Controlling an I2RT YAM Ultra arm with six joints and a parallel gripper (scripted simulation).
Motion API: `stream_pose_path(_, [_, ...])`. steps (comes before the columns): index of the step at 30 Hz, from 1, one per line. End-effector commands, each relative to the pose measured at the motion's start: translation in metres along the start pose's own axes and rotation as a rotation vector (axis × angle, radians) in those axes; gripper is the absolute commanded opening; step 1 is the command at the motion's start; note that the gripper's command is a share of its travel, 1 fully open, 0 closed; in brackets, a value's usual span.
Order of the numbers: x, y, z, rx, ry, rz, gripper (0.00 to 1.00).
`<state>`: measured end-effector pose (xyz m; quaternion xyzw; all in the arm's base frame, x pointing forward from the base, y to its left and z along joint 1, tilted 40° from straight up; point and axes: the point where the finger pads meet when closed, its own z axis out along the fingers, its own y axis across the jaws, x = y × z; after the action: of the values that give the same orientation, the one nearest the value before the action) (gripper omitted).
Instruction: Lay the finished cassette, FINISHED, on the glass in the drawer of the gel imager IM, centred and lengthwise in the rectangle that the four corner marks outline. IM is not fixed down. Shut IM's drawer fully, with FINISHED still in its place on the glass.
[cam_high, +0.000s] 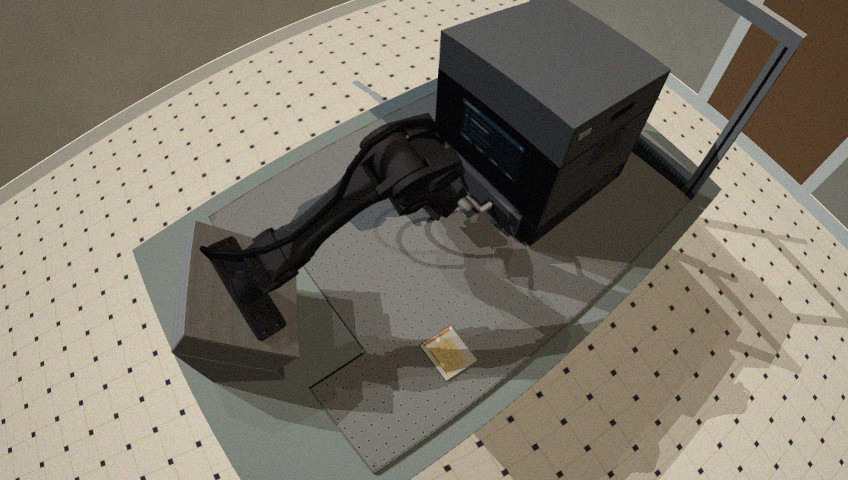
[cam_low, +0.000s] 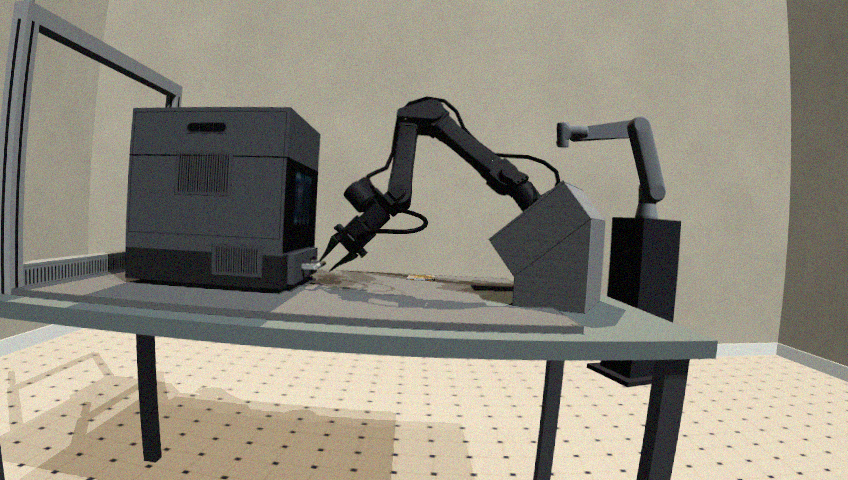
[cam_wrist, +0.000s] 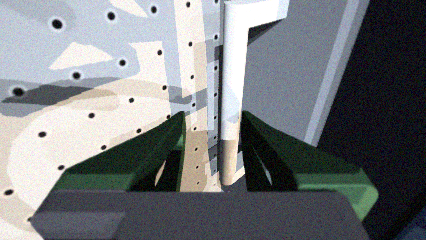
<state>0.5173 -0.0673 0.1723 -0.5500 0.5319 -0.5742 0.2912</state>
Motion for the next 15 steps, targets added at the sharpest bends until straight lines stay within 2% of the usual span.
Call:
stream_pose_path(1, [0.002,-0.016,0.006,0.036,-0.005,0.008,0.35])
stream_pose_path(2, [0.002,-0.016,0.006,0.036,-0.005,0.008,0.35])
stream_pose_path(3, [0.003,-0.034,0.0,0.072,-0.006,0.015,0.35])
stream_pose_path(5, [-0.002,-0.018,0.009,0.04,-0.012,0.007,0.35])
stream_pose_path(12, [-0.001,-0.016,0.019,0.033,-0.012,0.006,0.35])
stream_pose_path(15, [0.005,-0.036,0.013,0.075,-0.002,0.016,0.35])
